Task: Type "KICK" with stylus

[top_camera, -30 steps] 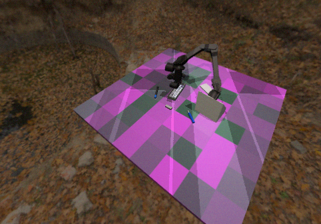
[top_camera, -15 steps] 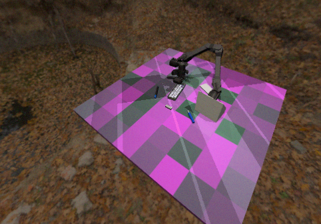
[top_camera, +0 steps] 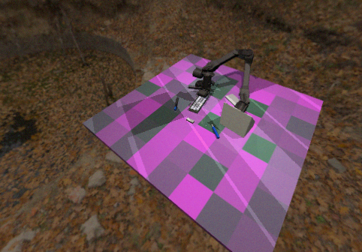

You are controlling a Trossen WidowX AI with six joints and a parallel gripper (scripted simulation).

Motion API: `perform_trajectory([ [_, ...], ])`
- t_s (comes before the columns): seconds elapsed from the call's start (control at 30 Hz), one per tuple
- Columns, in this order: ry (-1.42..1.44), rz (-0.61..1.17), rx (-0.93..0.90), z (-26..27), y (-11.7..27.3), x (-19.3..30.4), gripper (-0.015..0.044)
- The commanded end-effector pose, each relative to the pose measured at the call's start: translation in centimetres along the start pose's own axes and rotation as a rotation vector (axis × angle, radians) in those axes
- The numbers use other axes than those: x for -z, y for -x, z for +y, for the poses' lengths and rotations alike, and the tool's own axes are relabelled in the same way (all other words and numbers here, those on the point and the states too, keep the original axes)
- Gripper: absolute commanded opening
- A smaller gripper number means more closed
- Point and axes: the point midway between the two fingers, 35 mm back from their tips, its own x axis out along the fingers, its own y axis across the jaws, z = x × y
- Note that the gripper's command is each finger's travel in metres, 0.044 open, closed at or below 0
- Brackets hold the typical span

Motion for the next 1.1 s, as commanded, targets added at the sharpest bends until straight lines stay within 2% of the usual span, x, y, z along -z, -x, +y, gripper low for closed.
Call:
perform_trajectory([
  [0.0,-0.011,-0.006,-0.002,0.5,0.1,0.6,0.0000],
  [0.27,-0.011,-0.006,-0.003,0.7,0.1,0.6,0.0000],
  [0.47,-0.011,-0.007,-0.006,8.5,0.1,0.5,0.0000],
  [1.0,-0.011,-0.007,-0.005,8.8,0.1,0.5,0.0000],
  [1.07,-0.011,-0.008,-0.007,8.8,1.1,0.4,0.0000],
])
